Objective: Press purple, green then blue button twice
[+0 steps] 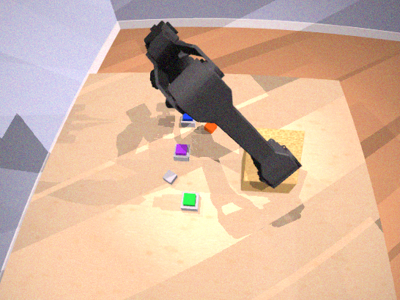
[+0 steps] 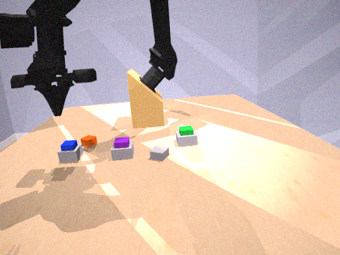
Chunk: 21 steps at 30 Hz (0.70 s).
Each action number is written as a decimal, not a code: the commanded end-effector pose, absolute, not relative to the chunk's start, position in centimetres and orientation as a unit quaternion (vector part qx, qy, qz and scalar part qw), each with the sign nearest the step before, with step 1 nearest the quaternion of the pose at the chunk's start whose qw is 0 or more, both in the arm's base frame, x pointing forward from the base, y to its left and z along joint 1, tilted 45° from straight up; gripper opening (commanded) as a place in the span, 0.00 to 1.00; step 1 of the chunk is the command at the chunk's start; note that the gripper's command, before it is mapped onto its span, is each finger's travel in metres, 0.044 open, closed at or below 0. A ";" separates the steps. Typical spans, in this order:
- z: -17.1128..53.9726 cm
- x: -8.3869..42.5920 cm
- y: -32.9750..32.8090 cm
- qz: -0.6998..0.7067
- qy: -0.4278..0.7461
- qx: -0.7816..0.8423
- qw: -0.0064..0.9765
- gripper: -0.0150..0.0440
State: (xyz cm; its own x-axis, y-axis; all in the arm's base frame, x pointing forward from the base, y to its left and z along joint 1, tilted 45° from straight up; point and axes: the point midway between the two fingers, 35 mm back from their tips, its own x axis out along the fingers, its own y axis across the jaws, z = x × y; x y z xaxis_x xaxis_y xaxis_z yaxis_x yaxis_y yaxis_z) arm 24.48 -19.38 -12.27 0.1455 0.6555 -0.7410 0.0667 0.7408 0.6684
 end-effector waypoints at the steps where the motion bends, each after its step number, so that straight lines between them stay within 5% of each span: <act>1: -14.9 24.3 -15.9 0.224 0.625 0.304 0.683 0.29; 21: -16.7 24.6 -14.1 0.224 0.624 0.305 0.683 0.29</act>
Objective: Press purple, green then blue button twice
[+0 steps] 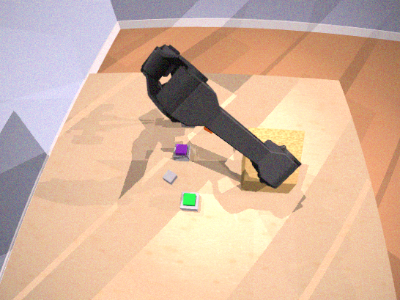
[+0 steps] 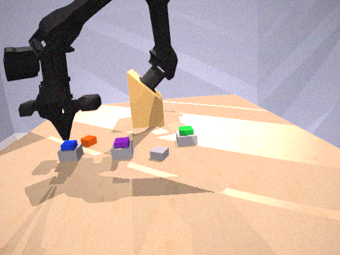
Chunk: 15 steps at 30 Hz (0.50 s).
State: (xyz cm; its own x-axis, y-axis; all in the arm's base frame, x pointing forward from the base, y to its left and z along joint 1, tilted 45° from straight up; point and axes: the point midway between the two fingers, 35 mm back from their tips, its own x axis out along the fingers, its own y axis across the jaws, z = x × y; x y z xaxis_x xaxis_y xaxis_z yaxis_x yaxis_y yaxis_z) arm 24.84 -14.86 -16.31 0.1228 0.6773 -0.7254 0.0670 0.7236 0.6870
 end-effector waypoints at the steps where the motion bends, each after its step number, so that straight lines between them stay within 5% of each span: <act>1: -16.8 24.7 -14.0 0.224 0.624 0.305 0.683 0.29; 15: -17.2 24.7 -13.6 0.224 0.624 0.305 0.683 0.29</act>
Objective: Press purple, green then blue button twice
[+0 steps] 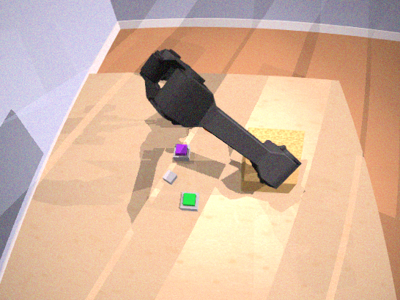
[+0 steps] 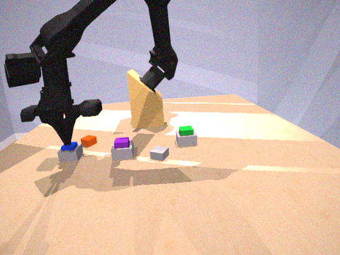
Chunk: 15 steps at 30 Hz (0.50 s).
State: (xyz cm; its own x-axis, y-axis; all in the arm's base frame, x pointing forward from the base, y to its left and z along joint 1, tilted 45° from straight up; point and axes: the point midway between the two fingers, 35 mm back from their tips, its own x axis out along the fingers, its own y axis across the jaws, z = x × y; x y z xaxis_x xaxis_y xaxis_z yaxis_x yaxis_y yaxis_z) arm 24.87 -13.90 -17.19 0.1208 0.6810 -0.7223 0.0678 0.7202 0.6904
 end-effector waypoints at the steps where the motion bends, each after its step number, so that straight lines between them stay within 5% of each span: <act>1: -17.2 24.7 -13.6 0.224 0.624 0.305 0.683 0.29; 15: -16.9 24.8 -14.1 0.223 0.624 0.301 0.685 0.29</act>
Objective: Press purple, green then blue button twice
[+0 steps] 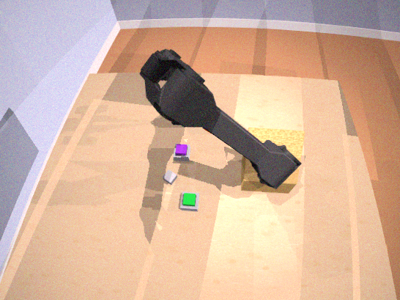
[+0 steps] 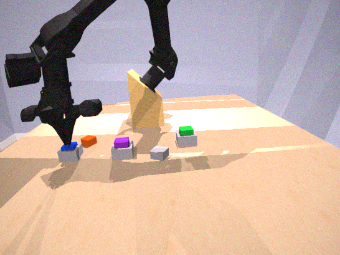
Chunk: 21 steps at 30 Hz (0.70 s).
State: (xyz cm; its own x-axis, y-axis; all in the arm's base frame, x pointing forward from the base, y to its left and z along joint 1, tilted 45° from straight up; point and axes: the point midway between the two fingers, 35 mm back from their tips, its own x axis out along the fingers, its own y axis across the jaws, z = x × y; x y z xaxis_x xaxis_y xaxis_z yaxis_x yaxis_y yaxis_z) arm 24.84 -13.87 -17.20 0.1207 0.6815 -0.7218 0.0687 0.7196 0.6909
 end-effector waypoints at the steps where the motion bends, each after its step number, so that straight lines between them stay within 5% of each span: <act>1: -16.1 24.6 -14.9 0.223 0.625 0.302 0.685 0.29; 21: -16.4 24.6 -14.5 0.224 0.624 0.305 0.684 0.29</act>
